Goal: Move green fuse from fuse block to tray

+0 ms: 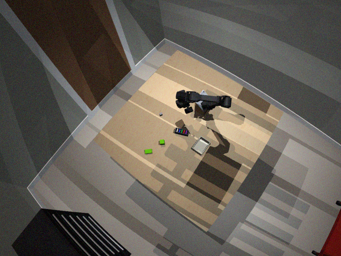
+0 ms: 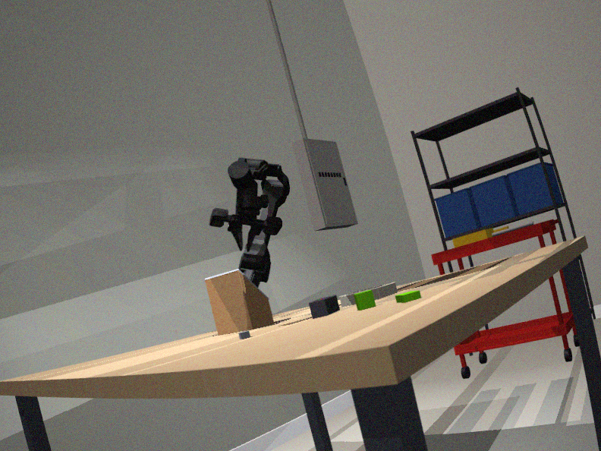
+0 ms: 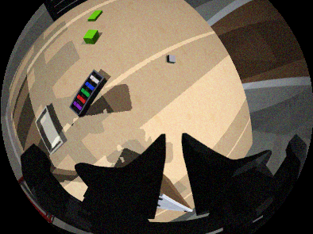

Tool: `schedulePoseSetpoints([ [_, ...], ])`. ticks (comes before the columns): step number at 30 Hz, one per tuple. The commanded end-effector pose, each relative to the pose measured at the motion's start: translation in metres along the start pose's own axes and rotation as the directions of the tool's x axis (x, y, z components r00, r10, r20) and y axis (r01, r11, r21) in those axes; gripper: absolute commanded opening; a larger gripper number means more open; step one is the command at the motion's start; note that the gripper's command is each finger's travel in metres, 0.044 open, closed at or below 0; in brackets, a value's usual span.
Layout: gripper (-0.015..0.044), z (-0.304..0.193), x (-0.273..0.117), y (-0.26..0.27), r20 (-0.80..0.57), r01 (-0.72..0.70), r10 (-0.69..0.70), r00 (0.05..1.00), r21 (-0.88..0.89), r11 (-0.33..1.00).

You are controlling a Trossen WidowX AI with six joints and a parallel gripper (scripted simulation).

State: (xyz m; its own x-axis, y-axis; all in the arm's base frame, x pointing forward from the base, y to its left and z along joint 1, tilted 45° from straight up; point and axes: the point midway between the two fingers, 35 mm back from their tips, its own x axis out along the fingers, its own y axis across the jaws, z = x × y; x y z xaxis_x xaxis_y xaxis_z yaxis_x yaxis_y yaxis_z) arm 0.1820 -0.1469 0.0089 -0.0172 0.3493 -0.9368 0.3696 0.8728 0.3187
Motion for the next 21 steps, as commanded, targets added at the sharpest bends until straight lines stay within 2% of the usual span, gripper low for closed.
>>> schedulePoseSetpoints([
  [1, 0.0074, 0.031, 0.026, 0.050, -0.048, -0.126, 0.117, 0.992, -0.277, 0.953],
  [7, 0.0074, 0.053, 0.070, 0.138, -0.173, -0.323, 0.277, 0.945, -0.611, 0.722],
  [11, 0.0074, 0.052, 0.091, 0.177, -0.248, -0.405, 0.334, 0.909, -0.709, 0.577],
  [21, 0.0074, 0.052, 0.093, 0.179, -0.252, -0.408, 0.336, 0.908, -0.713, 0.570],
])
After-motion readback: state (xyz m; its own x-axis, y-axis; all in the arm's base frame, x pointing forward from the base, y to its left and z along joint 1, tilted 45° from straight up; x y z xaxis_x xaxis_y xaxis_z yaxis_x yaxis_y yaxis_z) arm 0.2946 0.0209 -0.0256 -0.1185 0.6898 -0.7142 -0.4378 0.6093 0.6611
